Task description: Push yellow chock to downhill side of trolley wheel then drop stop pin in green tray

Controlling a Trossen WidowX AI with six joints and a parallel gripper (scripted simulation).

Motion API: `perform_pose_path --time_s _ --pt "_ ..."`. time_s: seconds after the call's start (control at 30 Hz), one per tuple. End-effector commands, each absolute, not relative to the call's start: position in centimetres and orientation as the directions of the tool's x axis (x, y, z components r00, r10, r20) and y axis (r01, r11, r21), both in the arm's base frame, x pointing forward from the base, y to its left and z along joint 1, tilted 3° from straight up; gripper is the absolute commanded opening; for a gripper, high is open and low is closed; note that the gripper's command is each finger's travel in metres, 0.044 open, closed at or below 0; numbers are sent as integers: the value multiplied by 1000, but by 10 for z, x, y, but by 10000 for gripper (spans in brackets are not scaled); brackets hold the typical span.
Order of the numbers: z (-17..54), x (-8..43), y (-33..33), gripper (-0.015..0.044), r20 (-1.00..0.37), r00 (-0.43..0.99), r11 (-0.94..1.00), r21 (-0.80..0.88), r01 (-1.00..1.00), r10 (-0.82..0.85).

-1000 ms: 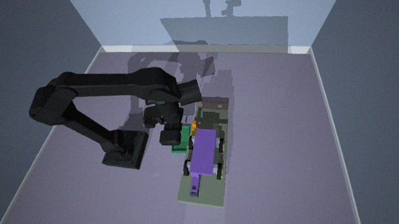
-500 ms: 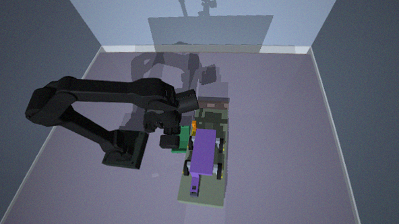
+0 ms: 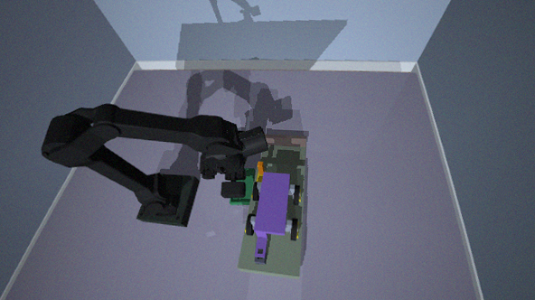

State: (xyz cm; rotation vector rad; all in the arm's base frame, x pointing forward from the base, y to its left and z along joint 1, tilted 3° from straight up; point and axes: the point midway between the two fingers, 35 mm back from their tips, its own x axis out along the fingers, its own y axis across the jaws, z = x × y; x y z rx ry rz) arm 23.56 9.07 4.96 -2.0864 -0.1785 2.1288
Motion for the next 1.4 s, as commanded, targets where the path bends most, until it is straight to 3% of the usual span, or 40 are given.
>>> perform_pose_path --time_s 0.0,0.07,0.33,1.37 --pt "40 233 95 0 -980 -27 -980 -195 -35 196" --pt "40 233 95 0 -980 -27 -980 -195 -35 196" --pt "40 233 91 190 -980 -27 -980 -195 -35 196" --pt "32 234 70 190 -981 -27 -981 -193 -35 194"
